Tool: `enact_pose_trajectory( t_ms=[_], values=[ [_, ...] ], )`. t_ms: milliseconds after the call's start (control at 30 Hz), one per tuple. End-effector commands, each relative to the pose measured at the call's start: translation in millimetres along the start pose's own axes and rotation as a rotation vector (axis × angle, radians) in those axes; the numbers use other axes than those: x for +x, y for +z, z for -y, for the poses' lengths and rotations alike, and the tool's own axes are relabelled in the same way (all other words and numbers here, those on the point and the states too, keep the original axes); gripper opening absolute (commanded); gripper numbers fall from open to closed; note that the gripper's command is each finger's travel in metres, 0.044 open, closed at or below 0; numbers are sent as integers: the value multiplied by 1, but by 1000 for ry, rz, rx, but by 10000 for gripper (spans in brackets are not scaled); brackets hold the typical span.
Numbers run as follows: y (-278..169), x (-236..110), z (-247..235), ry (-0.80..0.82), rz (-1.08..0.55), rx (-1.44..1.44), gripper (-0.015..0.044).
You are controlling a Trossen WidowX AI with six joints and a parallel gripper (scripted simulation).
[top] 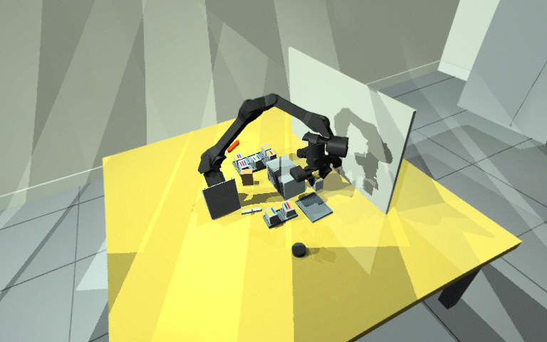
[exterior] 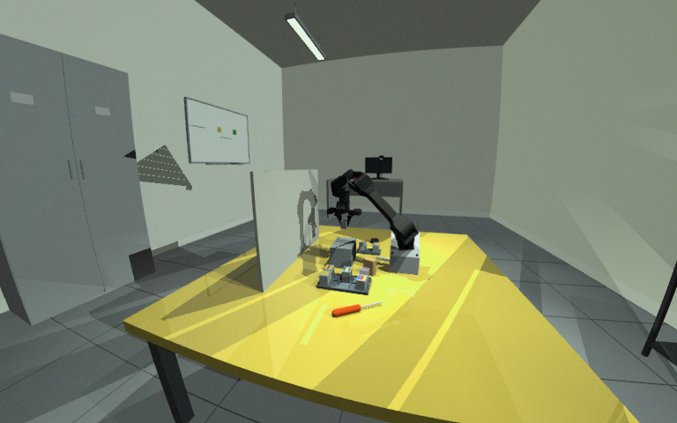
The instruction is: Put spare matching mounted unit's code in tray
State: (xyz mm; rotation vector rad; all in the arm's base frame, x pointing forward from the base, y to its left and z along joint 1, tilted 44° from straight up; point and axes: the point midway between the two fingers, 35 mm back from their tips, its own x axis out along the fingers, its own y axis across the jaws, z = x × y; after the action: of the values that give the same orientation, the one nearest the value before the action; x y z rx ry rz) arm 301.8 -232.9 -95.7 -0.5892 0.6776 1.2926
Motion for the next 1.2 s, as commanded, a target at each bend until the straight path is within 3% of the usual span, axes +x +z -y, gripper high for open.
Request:
enact_pose_trajectory(
  t_ms=[0,1167],
  values=[
    [0,5,1,-4,4,4,0],
    [0,40,2,-5,4,3,0]
  ],
)
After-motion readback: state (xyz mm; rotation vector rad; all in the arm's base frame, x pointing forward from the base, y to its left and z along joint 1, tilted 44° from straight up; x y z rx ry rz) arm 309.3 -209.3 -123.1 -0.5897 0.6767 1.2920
